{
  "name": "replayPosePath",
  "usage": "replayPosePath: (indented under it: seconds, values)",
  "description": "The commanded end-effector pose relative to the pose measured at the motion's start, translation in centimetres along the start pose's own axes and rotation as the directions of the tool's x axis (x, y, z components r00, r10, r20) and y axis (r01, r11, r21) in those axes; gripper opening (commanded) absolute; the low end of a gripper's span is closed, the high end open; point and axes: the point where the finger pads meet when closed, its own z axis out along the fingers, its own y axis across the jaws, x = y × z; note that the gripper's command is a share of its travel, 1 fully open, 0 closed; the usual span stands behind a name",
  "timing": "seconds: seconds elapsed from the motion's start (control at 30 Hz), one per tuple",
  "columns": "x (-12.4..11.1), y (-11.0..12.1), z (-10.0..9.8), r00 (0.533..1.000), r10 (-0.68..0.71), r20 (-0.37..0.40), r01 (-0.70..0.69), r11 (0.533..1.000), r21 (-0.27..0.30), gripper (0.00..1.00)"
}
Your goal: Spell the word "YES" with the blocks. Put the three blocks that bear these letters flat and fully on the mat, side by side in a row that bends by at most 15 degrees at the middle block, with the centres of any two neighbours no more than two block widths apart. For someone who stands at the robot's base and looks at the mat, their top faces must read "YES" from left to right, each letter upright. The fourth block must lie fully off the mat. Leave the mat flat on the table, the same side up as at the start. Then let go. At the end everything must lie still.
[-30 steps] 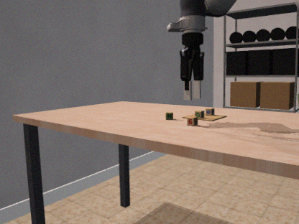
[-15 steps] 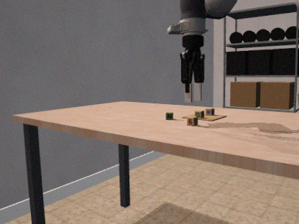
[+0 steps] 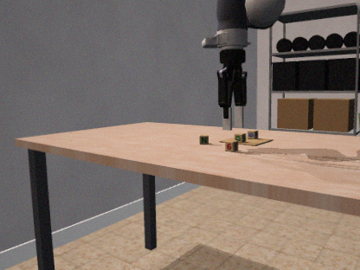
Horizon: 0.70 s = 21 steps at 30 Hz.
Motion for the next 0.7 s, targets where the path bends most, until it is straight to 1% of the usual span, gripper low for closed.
replayPosePath:
  seconds: [0.0, 0.47, 0.67]
  values:
    - [0.4, -0.2, 0.4, 1.000, -0.014, -0.009, 0.014, 1.000, 0.008, 0.40]
    - [0.4, -0.3, 2.0, 1.000, -0.014, -0.009, 0.014, 1.000, 0.008, 0.40]
    - [0.4, -0.3, 2.4, 1.000, -0.014, -0.009, 0.014, 1.000, 0.008, 0.40]
